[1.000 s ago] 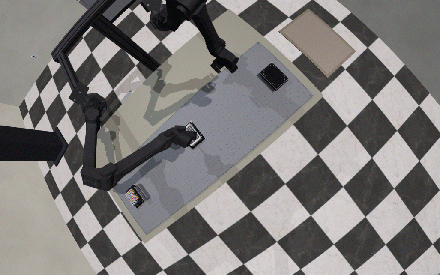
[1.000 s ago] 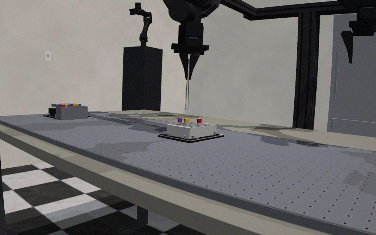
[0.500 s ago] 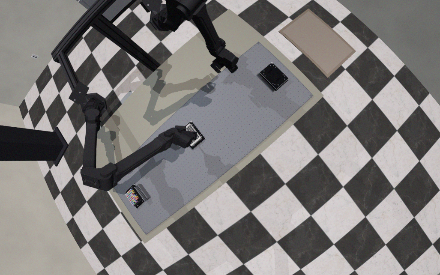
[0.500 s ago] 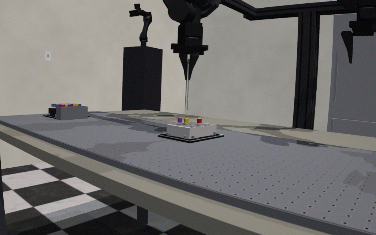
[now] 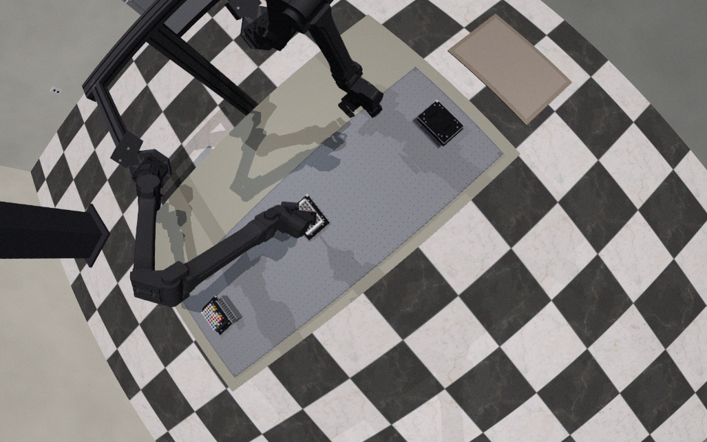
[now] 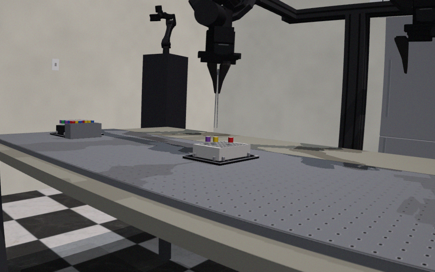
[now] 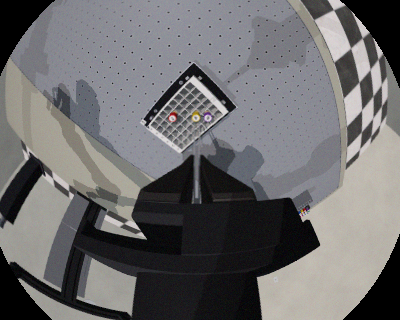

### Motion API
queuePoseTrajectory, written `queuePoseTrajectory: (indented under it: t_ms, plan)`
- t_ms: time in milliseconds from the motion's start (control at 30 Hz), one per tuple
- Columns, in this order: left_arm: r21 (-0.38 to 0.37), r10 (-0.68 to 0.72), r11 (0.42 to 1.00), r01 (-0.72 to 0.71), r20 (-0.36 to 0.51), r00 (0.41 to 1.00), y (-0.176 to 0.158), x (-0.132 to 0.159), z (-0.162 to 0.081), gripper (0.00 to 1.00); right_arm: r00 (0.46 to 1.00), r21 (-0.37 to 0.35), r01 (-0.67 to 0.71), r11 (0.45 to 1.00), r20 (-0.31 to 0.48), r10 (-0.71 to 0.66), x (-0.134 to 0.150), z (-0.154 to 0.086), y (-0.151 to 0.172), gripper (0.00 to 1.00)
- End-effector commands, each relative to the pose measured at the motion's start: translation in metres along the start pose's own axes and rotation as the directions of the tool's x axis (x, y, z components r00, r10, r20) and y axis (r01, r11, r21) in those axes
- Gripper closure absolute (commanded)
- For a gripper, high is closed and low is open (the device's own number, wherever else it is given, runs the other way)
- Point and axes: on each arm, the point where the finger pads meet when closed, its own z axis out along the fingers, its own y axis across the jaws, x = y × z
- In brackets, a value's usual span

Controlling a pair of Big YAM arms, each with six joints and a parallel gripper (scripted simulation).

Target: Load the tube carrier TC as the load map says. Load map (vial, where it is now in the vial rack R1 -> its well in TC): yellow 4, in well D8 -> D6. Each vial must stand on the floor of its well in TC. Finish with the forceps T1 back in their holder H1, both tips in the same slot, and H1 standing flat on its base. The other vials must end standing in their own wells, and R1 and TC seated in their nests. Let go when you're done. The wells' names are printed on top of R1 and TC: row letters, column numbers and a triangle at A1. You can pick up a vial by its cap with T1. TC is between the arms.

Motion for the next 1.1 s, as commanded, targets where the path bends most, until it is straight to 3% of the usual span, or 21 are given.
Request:
queuePoseTrajectory:
  t_ms: [0, 1067]
  plan:
    - [-0.015, 0.013, 1.0, -0.012, 0.049, 0.999, 0.0055, -0.0152, -0.007, 0.0, 1.0, 0.009, -0.001, 1.0, 0.006, 0.001, -0.0012, 0.0042, -0.0063, 0.93]
    - [-0.015, 0.013, 1.0, -0.012, 0.049, 0.999, 0.0055, -0.0152, -0.007, 0.0, 1.0, 0.008, 0.0, 1.0, 0.014, 0.0, -0.0046, 0.0071, -0.0044, 0.93]
